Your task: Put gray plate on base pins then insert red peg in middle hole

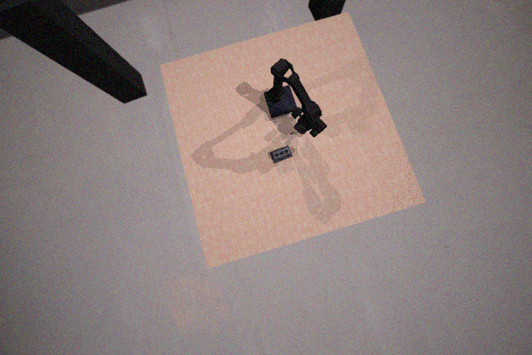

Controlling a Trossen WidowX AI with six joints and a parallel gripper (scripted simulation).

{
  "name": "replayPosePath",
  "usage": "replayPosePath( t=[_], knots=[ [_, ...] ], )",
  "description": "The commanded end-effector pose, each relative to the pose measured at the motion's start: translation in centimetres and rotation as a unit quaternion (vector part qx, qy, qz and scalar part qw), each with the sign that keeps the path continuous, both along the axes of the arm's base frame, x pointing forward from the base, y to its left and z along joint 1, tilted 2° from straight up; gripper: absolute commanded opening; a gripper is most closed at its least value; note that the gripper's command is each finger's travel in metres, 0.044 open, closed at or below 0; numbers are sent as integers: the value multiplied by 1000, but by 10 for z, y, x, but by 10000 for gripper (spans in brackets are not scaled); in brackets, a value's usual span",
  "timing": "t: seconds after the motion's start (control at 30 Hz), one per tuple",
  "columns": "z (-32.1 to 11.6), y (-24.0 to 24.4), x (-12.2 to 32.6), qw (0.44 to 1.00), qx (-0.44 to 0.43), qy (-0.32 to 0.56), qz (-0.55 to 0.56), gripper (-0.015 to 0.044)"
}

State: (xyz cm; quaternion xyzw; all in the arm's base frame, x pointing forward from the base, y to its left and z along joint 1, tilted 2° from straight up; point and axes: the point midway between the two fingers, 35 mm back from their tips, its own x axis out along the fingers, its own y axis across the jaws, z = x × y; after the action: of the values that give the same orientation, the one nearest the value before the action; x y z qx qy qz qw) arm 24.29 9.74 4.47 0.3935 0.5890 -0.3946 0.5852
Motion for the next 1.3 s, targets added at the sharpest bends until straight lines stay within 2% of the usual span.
replayPosePath(
  t=[0.0,0.9,0.93,1.27],
  knots=[
    [0,1,0,1000,2,0,-3,0],
    [80,3,7,1000,2,0,-3,0],
    [70,2,7,1000,-1,2,-1,0],
    [71,-19,24,1000,-9,2,0,0]
  ],
)
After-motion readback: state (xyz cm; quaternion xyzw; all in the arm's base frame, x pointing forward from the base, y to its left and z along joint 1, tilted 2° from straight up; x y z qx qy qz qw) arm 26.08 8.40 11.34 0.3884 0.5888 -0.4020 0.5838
